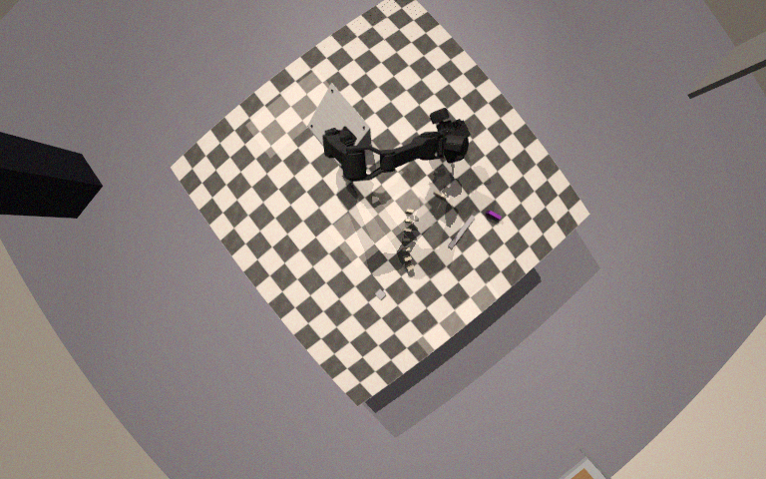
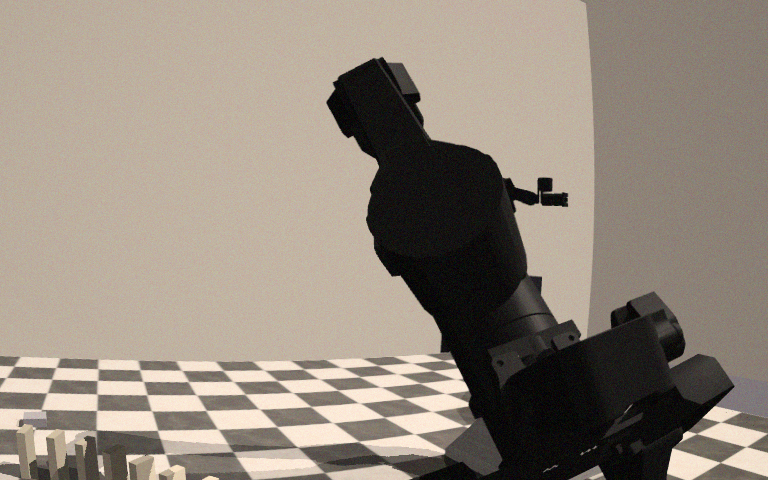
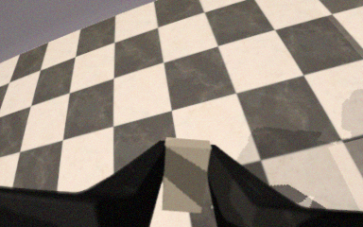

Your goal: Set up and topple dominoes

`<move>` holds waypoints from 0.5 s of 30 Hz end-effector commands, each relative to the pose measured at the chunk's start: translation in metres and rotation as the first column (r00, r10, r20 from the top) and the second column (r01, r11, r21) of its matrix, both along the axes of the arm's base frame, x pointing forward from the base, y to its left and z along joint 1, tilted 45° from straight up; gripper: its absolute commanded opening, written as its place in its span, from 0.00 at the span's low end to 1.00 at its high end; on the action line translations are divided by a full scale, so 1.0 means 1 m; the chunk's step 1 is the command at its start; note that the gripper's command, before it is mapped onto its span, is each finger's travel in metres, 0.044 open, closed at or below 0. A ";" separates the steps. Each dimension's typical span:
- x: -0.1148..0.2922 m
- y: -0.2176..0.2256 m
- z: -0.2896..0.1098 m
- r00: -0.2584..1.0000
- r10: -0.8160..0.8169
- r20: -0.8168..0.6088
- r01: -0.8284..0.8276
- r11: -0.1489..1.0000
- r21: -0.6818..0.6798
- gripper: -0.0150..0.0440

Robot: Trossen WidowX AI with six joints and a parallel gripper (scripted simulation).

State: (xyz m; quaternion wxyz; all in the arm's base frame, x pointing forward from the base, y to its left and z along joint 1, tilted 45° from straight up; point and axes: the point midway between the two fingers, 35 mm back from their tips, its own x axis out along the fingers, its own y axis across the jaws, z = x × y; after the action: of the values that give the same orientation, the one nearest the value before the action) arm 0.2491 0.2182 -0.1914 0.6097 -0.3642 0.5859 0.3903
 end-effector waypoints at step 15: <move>-0.001 -0.007 0.012 0.991 0.034 0.128 -0.065 0.967 0.245 0.44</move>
State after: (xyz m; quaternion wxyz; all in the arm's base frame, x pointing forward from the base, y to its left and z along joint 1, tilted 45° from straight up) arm 0.2486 0.2116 -0.1833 0.6671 -0.3269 0.5017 0.4431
